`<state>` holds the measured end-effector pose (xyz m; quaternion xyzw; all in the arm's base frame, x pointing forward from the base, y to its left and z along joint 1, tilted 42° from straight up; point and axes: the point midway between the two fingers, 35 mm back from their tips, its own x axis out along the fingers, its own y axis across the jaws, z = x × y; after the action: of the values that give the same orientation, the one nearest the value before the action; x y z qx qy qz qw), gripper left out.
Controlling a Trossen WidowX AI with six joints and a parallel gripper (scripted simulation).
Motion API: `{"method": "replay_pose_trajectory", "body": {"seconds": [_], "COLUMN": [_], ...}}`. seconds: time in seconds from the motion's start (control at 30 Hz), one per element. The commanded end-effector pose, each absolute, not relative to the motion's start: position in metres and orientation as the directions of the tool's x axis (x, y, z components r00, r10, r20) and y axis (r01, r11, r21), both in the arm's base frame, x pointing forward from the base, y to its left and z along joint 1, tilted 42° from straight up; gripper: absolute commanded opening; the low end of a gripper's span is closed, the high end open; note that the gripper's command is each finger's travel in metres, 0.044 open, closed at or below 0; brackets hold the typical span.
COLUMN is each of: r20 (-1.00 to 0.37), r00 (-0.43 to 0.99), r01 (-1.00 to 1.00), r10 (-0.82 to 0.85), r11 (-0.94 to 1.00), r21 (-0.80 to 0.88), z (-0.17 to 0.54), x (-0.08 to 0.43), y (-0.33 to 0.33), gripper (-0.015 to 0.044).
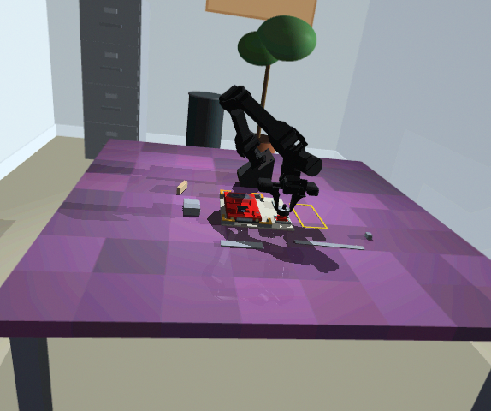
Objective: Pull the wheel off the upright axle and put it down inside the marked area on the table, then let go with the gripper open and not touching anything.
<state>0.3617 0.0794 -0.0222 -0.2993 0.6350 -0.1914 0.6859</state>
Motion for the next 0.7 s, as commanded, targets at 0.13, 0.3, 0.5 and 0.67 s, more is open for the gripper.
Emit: {"method": "replay_pose_trajectory", "body": {"seconds": [0.13,0.3,0.5,0.67], "r20": [-0.755,-0.755,-0.755,-0.755], "r00": [0.121,0.121,0.122,0.122], "r01": [-0.116,-0.116,-0.117,-0.117], "r10": [-0.644,-0.644,-0.644,-0.644], "r11": [0.746,0.746,0.746,0.746], "r21": [-0.655,-0.655,-0.655,-0.655], "z": [-0.021,-0.02,-0.0186,-0.0174], "x": [0.3619,0.3618,0.3616,0.3615], "y": [0.0793,0.0803,0.0817,0.0828], "gripper": [0.0082,0.0,0.0,0.0]}}
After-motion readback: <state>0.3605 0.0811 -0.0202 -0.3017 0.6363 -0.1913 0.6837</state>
